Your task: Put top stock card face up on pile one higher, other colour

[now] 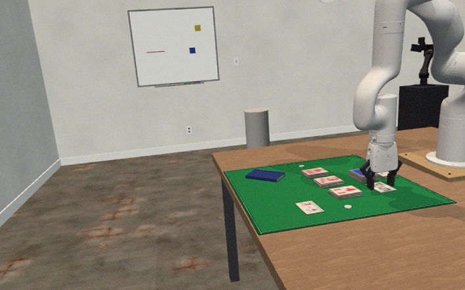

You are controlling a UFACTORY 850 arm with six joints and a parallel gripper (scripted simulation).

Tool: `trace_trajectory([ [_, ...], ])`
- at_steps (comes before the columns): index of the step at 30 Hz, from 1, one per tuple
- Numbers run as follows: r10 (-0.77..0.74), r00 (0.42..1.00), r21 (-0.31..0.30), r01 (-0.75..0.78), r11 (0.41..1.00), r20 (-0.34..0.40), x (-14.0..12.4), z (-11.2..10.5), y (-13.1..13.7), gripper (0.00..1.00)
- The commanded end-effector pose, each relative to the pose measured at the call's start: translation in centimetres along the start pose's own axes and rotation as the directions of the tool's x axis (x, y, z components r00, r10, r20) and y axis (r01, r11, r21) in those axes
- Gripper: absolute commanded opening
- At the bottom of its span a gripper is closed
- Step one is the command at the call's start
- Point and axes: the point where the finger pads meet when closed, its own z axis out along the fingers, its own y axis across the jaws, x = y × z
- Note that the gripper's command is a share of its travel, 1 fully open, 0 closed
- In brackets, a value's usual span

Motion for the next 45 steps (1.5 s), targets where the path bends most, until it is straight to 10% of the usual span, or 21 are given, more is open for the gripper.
trace_trajectory([
  [1, 0.0, 1.0, 0.002, 0.0, 1.0, 0.0, -0.01, -0.04, -0.08, 0.86],
  [45, 0.0, 1.0, 0.002, 0.0, 1.0, 0.0, -0.01, -0.04, -0.08, 0.73],
])
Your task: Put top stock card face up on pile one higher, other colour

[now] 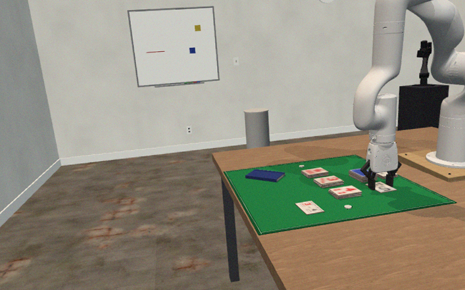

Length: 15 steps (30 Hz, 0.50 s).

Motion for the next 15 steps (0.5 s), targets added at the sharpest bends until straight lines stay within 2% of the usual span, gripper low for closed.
trace_trajectory([
  [1, 0.0, 1.0, 0.002, 0.0, 1.0, 0.0, -0.01, -0.04, -0.08, 0.73],
  [5, 0.0, 1.0, 0.002, 0.0, 1.0, 0.0, -0.01, -0.04, -0.08, 0.73],
  [6, 0.0, 1.0, 0.002, 0.0, 1.0, 0.0, -0.01, -0.04, -0.08, 0.68],
  [15, 0.0, 1.0, 0.002, 0.0, 1.0, 0.0, -0.01, -0.04, -0.08, 0.68],
])
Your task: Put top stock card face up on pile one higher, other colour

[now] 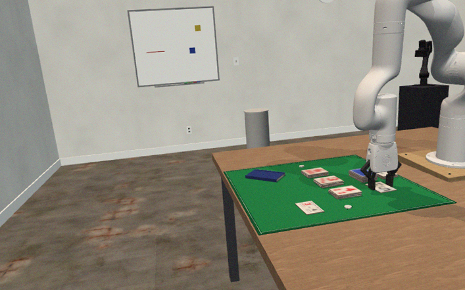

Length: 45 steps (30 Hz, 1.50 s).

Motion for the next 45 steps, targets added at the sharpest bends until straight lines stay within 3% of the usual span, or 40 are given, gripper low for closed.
trace_trajectory([
  [1, 0.0, 1.0, 0.001, 0.0, 1.0, 0.0, 0.0, 0.0, -0.1, 0.68],
  [2, 0.0, 1.0, 0.001, 0.0, 1.0, 0.0, 0.0, 0.0, -0.1, 0.64],
  [27, 0.0, 1.0, 0.001, 0.0, 1.0, 0.0, 0.0, -0.4, -0.1, 0.64],
  [45, 0.0, 1.0, 0.001, 0.0, 1.0, 0.0, 0.0, -2.1, -0.1, 0.64],
])
